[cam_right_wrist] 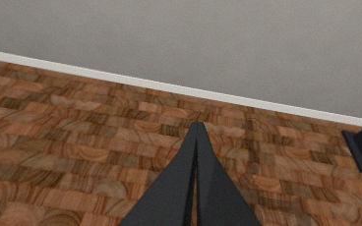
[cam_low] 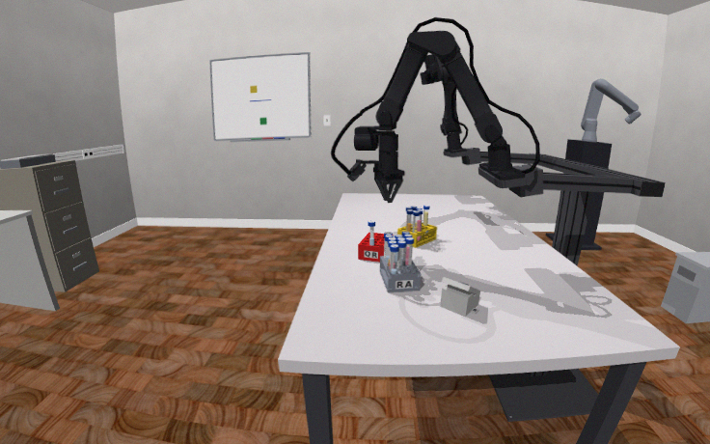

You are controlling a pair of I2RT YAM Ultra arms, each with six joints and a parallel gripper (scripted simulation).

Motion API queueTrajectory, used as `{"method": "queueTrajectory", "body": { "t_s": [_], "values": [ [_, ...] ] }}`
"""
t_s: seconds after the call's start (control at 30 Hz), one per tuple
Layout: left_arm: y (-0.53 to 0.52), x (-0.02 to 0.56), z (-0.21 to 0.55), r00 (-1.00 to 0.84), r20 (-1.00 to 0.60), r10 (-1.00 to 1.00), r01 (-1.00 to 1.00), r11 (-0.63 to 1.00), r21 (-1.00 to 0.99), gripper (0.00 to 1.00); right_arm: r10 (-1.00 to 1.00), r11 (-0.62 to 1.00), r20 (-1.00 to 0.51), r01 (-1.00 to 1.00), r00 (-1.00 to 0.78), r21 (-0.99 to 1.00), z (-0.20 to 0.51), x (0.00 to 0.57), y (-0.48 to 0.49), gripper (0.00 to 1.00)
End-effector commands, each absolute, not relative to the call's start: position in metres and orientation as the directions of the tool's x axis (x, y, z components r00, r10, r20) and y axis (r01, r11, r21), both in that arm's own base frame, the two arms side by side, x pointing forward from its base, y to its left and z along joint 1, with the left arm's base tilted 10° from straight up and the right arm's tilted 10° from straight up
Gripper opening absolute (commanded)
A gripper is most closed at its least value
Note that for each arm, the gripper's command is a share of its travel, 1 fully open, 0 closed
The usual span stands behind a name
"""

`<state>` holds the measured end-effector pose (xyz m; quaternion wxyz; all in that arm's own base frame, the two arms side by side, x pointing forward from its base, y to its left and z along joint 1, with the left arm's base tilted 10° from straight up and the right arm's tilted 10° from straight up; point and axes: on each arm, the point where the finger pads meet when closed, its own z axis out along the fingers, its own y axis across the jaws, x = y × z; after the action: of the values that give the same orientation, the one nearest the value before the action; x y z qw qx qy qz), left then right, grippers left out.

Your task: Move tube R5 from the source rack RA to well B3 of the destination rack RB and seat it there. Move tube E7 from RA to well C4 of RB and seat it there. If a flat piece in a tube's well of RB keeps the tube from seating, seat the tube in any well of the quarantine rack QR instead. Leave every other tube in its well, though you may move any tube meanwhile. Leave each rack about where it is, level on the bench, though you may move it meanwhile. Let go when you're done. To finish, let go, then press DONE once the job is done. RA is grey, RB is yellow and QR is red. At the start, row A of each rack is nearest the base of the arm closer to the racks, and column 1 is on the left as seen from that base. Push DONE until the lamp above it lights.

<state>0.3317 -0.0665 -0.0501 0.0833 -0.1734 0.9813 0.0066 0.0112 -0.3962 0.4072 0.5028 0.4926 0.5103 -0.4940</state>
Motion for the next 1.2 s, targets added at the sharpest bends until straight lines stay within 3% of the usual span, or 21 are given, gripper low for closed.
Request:
{"method": "queueTrajectory", "body": {
  "t_s": [0.0,0.23,0.57,0.9,1.17],
  "values": [
    [-0.073,0.317,-0.048,-0.959,-0.200,-0.199,-0.204,0.979,0.003,0.30,-0.044,0.004,-0.999,1.000,0.000,0.000,0.432,0.003,-0.385,0.00],
    [-0.081,0.279,-0.058,-0.981,-0.193,0.033,0.024,0.999,0.048,0.30,-0.044,0.004,-0.999,1.000,0.000,0.000,0.432,0.003,-0.385,0.00],
    [-0.083,0.294,-0.055,-0.942,-0.191,0.276,0.264,0.961,0.083,0.30,-0.044,0.004,-0.999,1.000,0.000,0.000,0.432,0.003,-0.385,0.00],
    [-0.082,0.290,-0.058,-0.807,-0.134,0.575,0.560,0.817,0.135,0.30,-0.044,0.004,-0.999,1.000,0.000,0.000,0.432,0.003,-0.385,0.00],
    [-0.050,0.284,-0.056,-0.804,-0.132,0.580,0.565,0.814,0.134,0.30,-0.044,0.004,-0.999,1.000,0.000,0.000,0.432,0.003,-0.385,0.00]
  ]
}}
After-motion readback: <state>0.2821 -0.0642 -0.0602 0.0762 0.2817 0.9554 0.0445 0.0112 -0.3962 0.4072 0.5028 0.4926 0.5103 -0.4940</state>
